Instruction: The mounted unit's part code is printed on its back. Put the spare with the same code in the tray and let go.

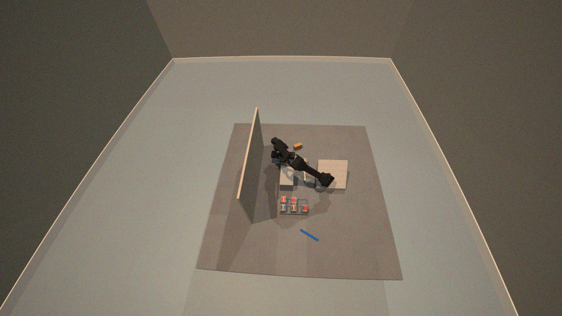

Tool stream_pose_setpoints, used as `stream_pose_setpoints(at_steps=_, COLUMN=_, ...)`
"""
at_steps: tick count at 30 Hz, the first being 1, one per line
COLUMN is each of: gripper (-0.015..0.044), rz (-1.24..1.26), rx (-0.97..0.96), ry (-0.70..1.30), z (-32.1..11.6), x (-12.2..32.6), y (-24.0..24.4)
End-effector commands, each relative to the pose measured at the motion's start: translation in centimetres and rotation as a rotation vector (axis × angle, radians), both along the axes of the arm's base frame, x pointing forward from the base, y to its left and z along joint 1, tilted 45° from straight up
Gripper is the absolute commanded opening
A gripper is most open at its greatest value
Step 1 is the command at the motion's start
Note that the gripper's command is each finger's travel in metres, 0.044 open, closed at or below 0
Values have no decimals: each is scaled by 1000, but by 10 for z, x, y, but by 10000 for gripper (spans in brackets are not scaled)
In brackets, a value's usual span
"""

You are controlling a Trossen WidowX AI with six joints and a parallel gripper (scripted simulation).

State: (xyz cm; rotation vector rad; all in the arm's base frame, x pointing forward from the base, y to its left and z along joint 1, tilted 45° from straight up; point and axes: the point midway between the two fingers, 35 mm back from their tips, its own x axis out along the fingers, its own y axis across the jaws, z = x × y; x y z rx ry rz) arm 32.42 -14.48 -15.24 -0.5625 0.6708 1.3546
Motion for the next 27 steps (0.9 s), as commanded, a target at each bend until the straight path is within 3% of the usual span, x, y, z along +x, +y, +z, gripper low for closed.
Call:
stream_pose_setpoints(at_steps=1, gripper=0, rz=-2, rx=8, ry=2, z=-3, x=-1, y=5)
stream_pose_setpoints(at_steps=5, gripper=0, rz=-2, rx=8, ry=2, z=-3, x=-1, y=6)
stream_pose_setpoints(at_steps=22, gripper=440, rz=1, rx=1, ry=1, z=-2, x=0, y=3)
stream_pose_setpoints(at_steps=27, gripper=440, rz=-2, rx=0, ry=3, z=41, x=-2, y=-42)
